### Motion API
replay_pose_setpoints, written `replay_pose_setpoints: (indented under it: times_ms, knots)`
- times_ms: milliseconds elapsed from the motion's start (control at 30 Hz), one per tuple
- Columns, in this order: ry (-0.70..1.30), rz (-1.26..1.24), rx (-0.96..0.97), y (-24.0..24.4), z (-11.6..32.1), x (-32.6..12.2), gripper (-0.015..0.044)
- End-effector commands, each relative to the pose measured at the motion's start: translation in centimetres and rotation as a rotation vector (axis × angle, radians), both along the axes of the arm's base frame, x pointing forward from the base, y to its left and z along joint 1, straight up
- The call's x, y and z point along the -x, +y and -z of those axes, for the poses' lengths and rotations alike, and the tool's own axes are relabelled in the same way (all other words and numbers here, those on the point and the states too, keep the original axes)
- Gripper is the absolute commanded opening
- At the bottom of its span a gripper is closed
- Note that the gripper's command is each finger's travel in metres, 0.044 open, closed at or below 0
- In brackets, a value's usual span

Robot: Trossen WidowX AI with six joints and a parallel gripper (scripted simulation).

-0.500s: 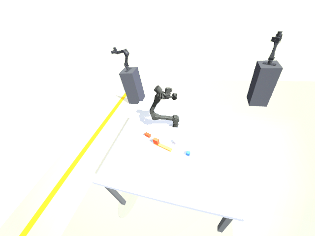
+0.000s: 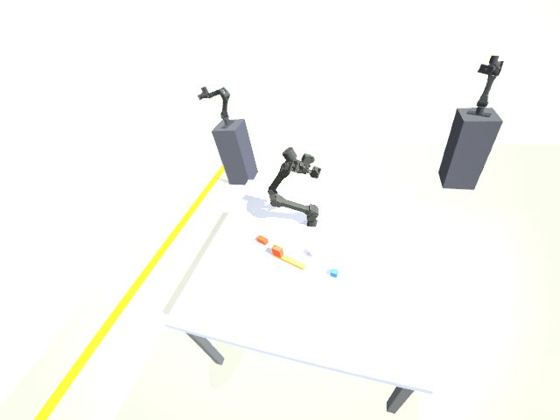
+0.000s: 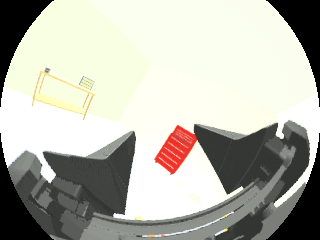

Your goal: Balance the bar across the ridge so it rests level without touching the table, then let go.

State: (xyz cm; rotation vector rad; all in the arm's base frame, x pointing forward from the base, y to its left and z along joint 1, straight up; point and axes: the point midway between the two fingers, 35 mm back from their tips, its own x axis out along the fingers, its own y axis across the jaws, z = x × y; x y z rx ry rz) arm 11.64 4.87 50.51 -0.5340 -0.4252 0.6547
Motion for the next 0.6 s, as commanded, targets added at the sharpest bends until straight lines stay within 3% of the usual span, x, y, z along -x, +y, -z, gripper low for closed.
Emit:
replay_pose_setpoints:
  times_ms: [0, 567]
  knots:
    - [-0.024, 0.025, 0.056, 0.9, 0.0, 0.2, 0.0315]
    - [-0.078, 0.168, 0.328, 5.0, 1.5, -0.8, 0.0315]
